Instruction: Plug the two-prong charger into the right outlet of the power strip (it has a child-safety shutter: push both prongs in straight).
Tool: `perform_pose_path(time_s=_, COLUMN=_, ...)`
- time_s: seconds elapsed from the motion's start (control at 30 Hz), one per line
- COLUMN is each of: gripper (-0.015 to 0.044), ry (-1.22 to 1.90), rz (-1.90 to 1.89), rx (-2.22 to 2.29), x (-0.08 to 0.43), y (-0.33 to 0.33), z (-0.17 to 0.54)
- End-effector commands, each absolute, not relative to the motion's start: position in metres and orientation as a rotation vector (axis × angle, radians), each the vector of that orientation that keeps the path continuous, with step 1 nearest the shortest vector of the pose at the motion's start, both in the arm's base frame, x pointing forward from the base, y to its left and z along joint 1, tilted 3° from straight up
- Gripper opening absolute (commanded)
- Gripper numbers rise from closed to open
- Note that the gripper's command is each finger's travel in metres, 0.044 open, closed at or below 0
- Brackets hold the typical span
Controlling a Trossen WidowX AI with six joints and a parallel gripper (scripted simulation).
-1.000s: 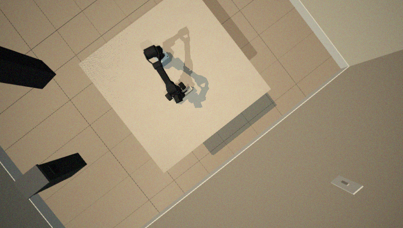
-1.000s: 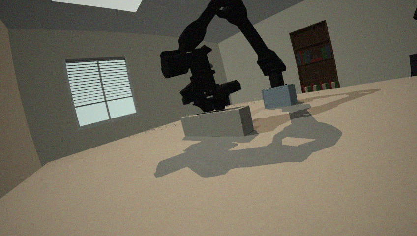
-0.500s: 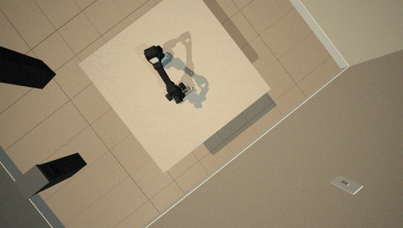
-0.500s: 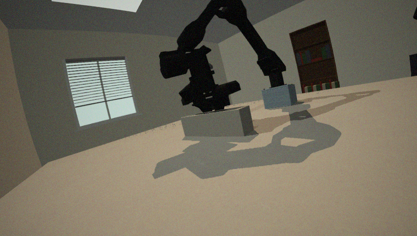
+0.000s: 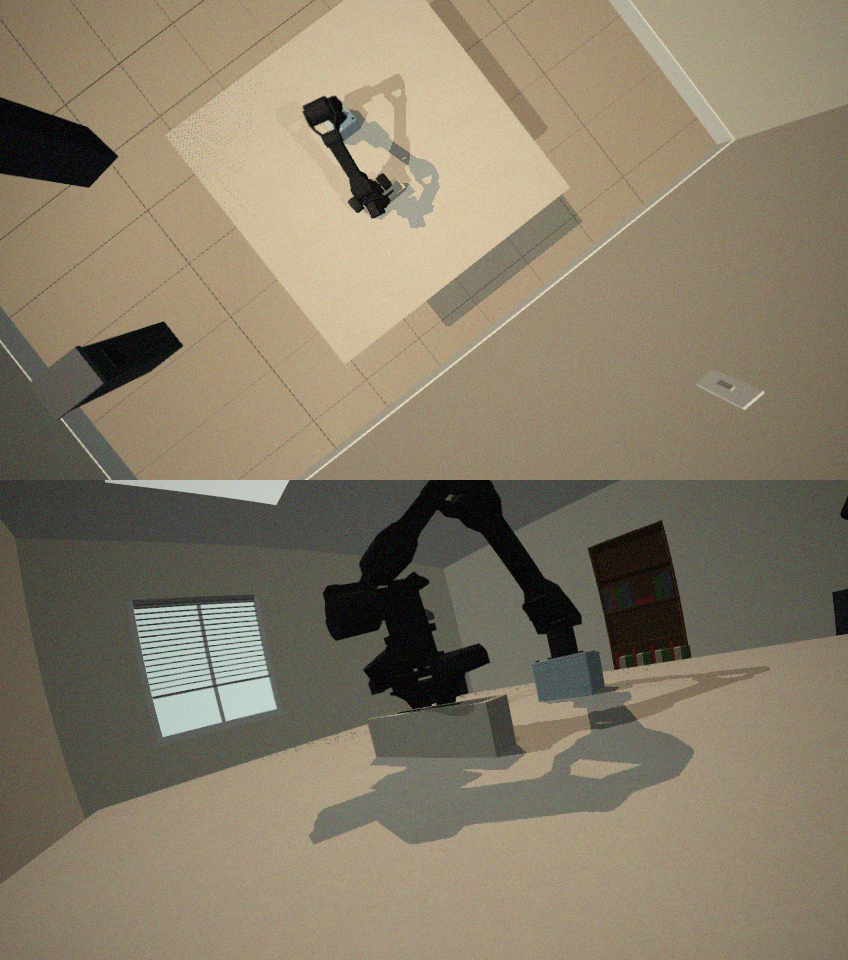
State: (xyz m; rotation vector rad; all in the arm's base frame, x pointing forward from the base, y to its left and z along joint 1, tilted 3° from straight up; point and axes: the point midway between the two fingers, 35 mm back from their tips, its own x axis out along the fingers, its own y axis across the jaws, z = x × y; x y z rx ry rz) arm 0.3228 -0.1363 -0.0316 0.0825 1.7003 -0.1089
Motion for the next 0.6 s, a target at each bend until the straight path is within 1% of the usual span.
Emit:
perform_pose_path(time_s=0.0, gripper=0.0157, ry=1.698, rz=-0.11, rx=0.082, x=0.3233, y=-0.1365, z=-0.0316)
perform_pose_path(time_s=0.37, gripper=0.044, ry=1.698, rz=-0.11, rx=0.082, x=0.3232, y=-0.1365, z=-0.0316)
perform_pose_path(time_s=0.57, gripper=0.044, ry=1.695, rz=-0.11, rx=0.082, x=0.3219, y=-0.1364, z=-0.0316)
